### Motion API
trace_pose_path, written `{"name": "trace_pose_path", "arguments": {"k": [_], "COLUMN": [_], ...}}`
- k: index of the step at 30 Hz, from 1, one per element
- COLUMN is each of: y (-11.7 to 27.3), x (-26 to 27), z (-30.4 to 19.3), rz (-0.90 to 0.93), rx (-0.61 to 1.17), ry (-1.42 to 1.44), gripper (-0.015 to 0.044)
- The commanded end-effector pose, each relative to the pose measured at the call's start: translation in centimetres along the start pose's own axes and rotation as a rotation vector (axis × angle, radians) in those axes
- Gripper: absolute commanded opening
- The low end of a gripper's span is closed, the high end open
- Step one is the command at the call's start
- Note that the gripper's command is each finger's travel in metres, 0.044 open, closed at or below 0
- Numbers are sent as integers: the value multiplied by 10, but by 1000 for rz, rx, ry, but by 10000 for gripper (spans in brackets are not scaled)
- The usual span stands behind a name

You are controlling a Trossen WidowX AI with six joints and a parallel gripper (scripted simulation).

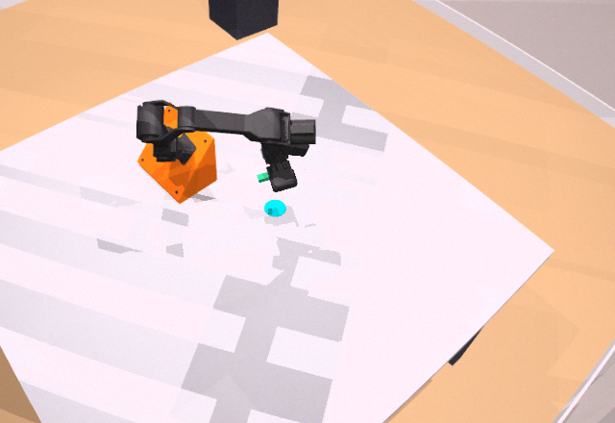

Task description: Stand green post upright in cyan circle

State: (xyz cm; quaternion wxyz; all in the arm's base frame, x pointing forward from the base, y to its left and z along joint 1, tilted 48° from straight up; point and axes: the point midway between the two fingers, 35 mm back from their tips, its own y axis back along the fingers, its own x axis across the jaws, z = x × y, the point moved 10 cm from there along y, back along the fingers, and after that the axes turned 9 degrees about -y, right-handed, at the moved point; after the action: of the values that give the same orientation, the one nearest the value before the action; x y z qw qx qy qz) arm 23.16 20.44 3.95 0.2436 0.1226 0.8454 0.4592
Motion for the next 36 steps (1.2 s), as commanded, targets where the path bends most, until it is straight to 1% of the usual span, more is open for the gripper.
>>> {"name": "trace_pose_path", "arguments": {"k": [1, 36], "y": [-4, -21], "x": [-2, -15], "z": [-4, -23], "rz": [30, 186], "rx": [-21, -219], "ry": [2, -1], "gripper": [23, 23]}}
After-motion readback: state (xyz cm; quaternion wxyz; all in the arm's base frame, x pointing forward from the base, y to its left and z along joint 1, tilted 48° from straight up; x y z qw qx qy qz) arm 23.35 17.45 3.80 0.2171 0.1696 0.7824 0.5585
